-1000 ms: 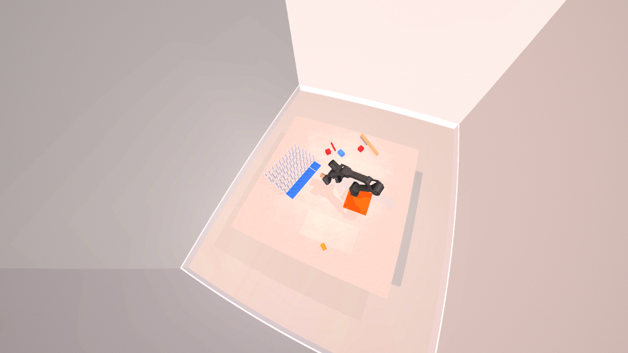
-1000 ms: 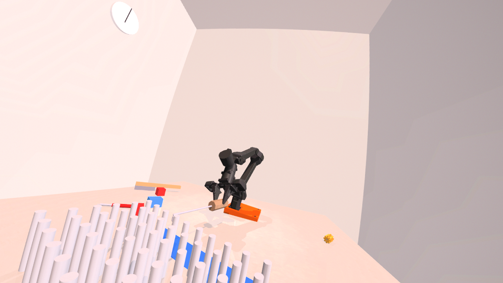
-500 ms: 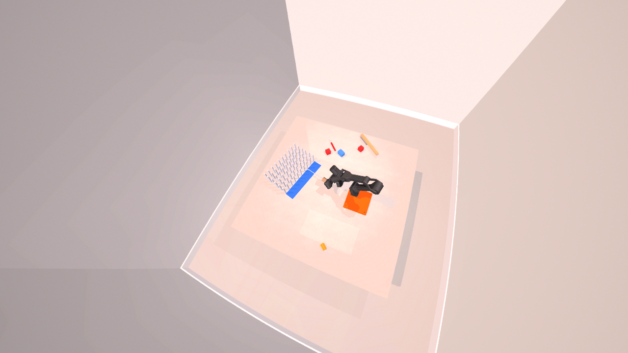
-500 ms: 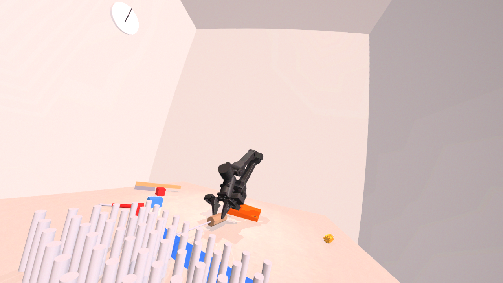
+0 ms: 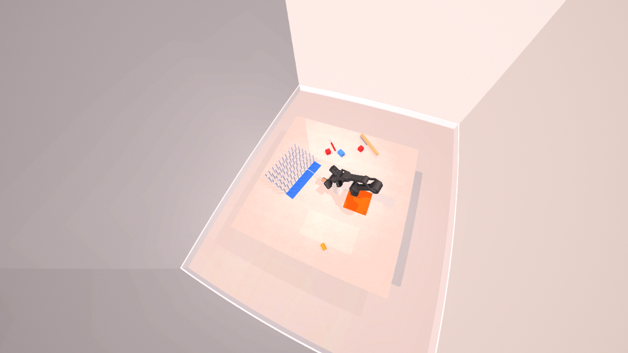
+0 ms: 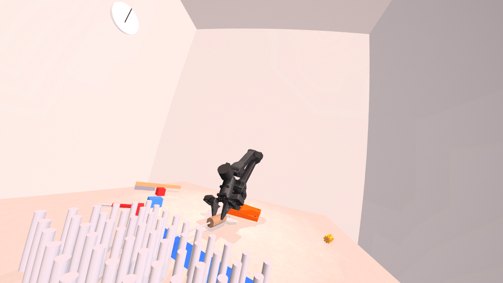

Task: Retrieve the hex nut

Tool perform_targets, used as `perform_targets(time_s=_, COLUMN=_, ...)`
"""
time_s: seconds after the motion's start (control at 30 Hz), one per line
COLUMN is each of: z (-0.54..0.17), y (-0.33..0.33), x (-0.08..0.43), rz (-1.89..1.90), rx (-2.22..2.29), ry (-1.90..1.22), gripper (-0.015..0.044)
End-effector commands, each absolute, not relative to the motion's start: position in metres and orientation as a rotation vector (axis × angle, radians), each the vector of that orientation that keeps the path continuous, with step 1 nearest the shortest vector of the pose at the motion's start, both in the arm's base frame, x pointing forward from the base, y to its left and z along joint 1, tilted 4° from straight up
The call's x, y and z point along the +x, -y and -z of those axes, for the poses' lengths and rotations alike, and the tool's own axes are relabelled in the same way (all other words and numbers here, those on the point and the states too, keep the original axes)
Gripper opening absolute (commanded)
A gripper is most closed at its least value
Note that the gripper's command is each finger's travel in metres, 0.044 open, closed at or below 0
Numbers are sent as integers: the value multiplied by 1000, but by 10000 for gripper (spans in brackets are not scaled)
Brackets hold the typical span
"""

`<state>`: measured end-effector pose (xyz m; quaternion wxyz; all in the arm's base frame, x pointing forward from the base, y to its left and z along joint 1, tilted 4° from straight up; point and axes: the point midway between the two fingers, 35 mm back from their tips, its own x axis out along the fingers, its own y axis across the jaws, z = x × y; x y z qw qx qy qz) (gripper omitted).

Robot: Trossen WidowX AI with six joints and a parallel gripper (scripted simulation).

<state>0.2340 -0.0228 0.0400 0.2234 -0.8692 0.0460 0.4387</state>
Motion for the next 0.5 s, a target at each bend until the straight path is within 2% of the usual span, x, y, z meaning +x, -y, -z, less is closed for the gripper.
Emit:
perform_targets(time_s=0.0, z=-41, y=24, x=237, rz=-1209, rx=-2398, ry=-133, gripper=0)
perform_targets(time_s=0.47, z=-41, y=26, x=243, rz=-1209, rx=-2399, ry=-133, gripper=0)
